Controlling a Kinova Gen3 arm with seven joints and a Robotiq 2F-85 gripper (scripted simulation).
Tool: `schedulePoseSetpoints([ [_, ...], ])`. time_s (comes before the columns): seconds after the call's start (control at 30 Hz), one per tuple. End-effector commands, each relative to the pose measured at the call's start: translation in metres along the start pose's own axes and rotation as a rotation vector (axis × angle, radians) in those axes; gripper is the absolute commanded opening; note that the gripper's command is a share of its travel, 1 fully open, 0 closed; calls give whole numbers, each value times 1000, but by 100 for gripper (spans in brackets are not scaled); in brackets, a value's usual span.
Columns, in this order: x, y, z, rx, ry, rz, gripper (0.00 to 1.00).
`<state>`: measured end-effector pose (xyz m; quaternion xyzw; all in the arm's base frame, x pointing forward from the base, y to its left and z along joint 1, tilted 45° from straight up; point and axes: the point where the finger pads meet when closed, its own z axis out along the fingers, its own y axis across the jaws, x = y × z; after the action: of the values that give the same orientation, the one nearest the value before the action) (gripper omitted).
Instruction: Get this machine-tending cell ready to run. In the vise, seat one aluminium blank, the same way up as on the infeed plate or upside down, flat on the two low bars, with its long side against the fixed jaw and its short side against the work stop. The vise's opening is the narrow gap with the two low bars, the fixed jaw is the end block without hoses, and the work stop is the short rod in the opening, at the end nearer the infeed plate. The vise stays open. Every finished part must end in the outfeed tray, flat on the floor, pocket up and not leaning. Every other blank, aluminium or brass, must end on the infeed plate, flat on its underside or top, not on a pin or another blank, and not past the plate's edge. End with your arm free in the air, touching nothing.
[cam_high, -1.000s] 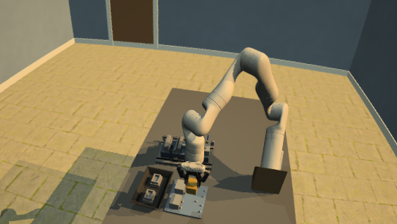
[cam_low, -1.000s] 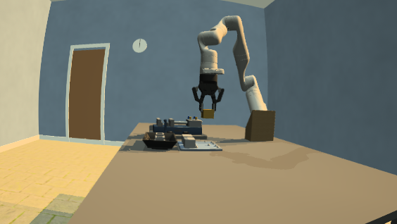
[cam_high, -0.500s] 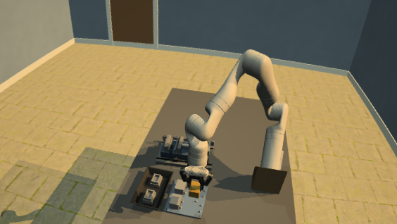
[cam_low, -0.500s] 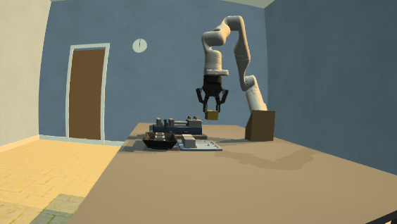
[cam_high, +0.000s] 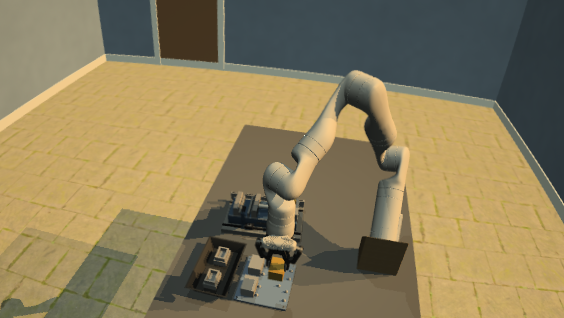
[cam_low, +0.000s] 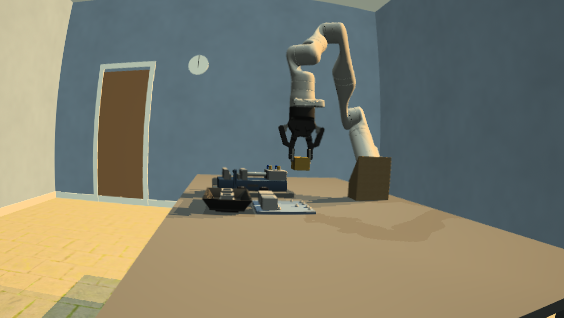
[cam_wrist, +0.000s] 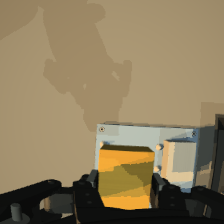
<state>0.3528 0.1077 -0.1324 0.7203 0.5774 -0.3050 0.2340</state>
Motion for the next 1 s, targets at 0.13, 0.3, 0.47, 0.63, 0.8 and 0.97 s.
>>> schedulePoseSetpoints([
  [0.13,1,0,-1,-2,2,0,0],
  [0.3,1,0,-1,-2,2,0,0],
  [0.47,1,0,-1,-2,2,0,0],
  [0.63,1,0,-1,-2,2,0,0],
  [0.8,1,0,0,-2,2,0,0],
  [0.97,1,0,2,-2,2,0,0],
])
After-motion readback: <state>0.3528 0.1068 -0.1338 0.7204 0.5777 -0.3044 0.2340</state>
